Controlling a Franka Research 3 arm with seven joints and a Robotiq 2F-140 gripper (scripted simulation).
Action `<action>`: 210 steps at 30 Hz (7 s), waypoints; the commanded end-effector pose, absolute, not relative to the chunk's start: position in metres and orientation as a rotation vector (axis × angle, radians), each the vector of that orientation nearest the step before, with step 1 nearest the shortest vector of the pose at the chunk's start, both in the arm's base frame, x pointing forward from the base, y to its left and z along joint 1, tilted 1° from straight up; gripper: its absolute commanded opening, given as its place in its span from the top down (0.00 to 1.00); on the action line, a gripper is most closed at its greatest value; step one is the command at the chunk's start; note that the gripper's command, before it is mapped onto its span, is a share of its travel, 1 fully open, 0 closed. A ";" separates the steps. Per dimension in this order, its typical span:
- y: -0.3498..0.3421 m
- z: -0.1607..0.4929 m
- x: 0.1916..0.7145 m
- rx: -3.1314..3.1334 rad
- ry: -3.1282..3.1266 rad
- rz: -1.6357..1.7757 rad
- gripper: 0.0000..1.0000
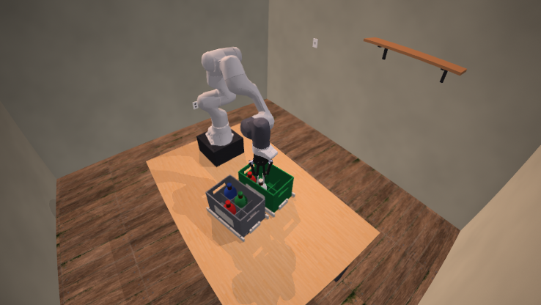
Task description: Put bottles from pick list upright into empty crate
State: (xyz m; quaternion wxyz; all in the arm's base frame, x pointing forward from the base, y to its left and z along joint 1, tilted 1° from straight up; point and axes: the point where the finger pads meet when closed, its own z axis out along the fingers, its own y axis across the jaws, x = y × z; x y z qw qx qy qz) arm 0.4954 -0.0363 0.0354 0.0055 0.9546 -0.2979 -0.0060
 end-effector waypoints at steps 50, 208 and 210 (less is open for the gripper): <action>-0.038 0.036 0.501 2.987 -0.944 0.005 1.00; 0.078 0.158 0.469 2.987 -0.944 0.005 0.62; 0.088 0.161 0.467 2.987 -0.944 0.005 0.62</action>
